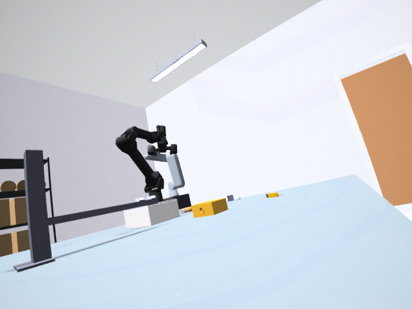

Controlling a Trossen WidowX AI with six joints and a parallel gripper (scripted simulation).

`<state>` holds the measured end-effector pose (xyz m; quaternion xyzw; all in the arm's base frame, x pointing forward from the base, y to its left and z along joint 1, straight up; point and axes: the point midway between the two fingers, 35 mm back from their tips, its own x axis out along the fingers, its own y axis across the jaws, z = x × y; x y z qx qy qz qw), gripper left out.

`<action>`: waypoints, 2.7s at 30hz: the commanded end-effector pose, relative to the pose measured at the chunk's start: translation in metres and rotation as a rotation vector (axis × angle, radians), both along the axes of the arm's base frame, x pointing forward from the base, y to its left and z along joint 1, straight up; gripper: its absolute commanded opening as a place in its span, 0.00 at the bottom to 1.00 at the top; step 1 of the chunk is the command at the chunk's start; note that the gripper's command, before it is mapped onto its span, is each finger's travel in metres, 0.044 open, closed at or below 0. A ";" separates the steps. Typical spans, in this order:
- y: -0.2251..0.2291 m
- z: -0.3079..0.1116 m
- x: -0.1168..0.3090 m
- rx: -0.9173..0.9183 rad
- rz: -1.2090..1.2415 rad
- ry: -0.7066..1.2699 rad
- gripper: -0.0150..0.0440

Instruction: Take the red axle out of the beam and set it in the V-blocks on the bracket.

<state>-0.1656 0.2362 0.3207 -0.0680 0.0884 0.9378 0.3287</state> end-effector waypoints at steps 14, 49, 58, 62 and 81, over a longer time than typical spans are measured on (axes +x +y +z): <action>0.092 -0.142 0.210 -0.963 -1.127 0.490 1.00; -0.059 -0.329 0.393 -1.461 -2.587 1.608 1.00; -0.059 -0.338 0.394 -1.461 -2.587 1.608 1.00; -0.058 -0.344 0.394 -1.461 -2.587 1.607 1.00; -0.059 -0.372 0.394 -1.461 -2.588 1.607 1.00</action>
